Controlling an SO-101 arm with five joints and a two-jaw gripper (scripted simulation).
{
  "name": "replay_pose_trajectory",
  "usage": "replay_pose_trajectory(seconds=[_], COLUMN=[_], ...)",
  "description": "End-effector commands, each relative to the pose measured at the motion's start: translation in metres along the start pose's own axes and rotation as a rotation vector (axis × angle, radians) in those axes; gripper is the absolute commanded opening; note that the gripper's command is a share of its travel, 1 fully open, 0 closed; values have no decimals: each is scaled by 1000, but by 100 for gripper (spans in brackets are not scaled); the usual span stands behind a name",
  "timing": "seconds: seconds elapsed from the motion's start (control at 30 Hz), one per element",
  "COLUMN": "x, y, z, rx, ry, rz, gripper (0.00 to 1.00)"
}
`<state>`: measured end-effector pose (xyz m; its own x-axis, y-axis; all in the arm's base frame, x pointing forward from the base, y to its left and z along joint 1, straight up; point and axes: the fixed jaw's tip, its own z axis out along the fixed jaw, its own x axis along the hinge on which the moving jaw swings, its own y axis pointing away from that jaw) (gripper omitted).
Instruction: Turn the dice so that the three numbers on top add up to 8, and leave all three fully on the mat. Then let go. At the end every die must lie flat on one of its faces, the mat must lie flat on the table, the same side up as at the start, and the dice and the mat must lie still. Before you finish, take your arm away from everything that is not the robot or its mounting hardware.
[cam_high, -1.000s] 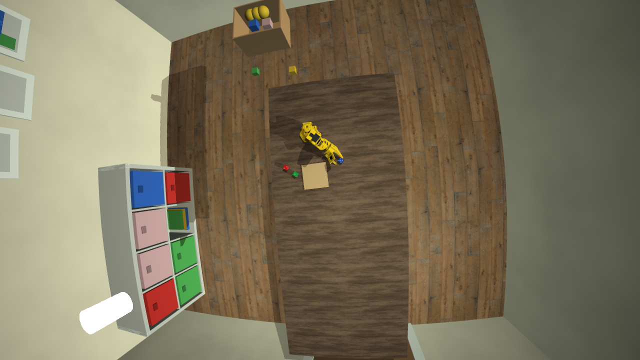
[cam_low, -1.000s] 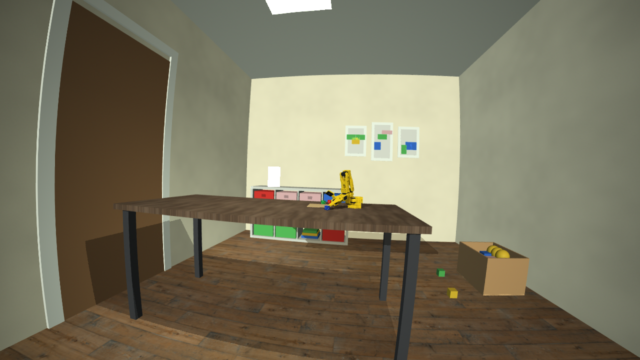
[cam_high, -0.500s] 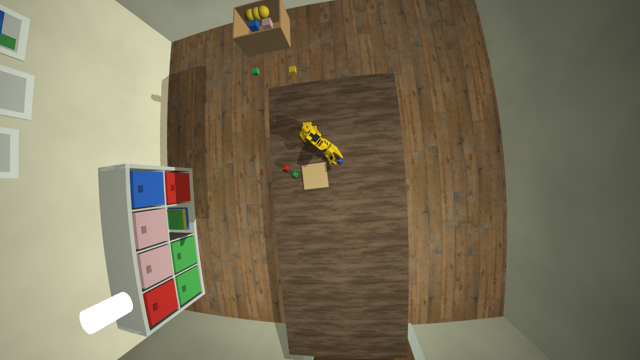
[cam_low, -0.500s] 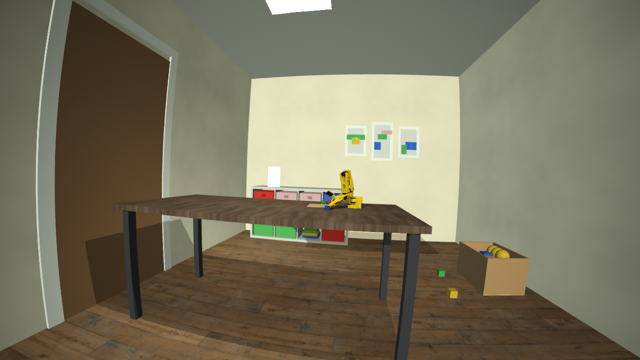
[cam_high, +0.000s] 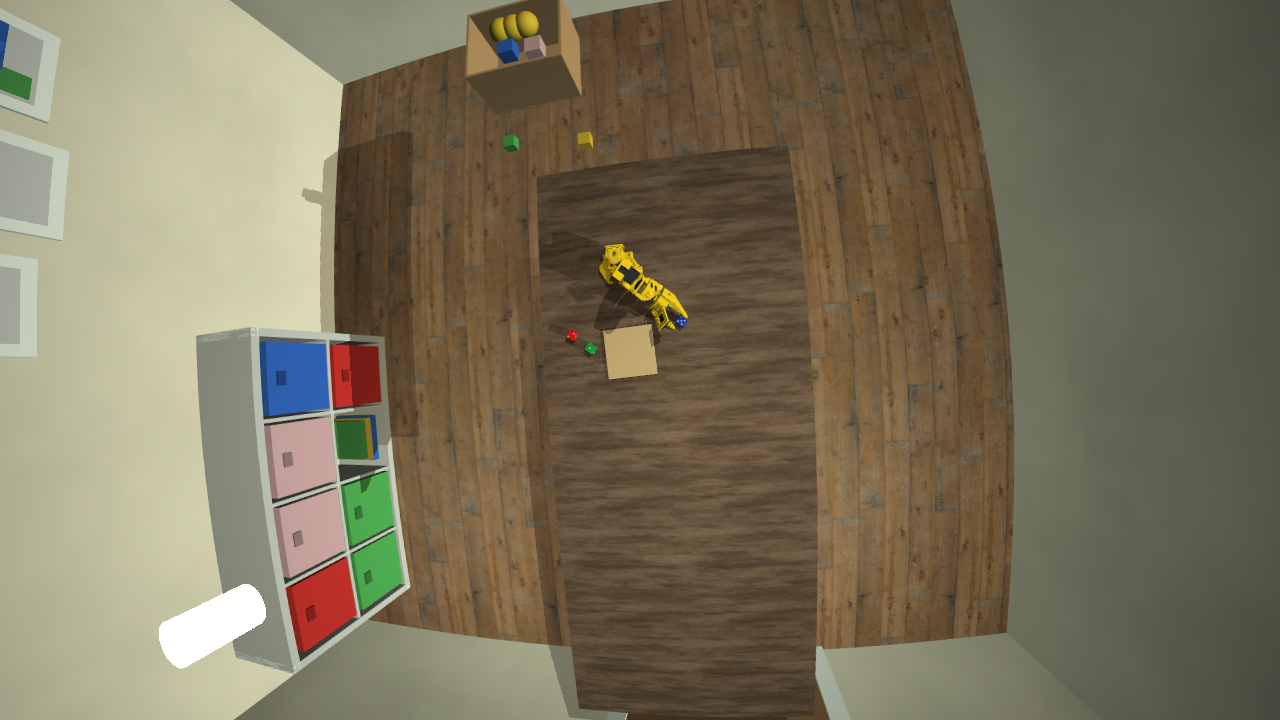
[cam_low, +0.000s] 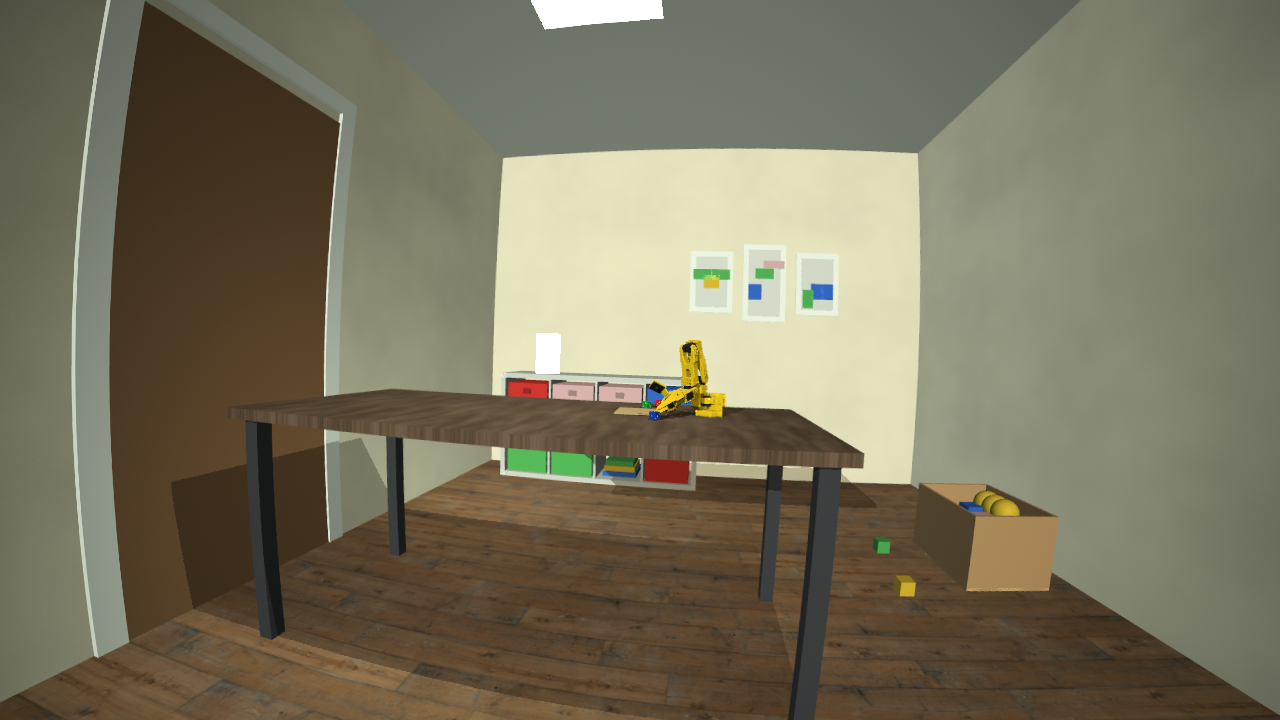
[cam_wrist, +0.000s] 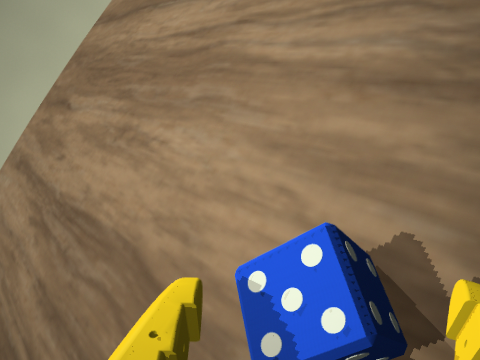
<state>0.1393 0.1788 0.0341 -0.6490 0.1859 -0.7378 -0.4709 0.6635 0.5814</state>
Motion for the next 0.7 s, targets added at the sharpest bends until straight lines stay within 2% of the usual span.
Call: replay_pose_trajectory(seconds=[0.0, 0.1, 0.27, 0.5, 0.67], x=[19, 23, 29, 35, 36], y=[-8, -10, -14, -16, -16], z=[15, 23, 36, 52, 57], rx=[56, 93, 148, 150, 146], ry=[77, 119, 183, 202, 210], rz=[238, 280, 227, 129, 99], gripper=[33, 33, 33, 32, 32])
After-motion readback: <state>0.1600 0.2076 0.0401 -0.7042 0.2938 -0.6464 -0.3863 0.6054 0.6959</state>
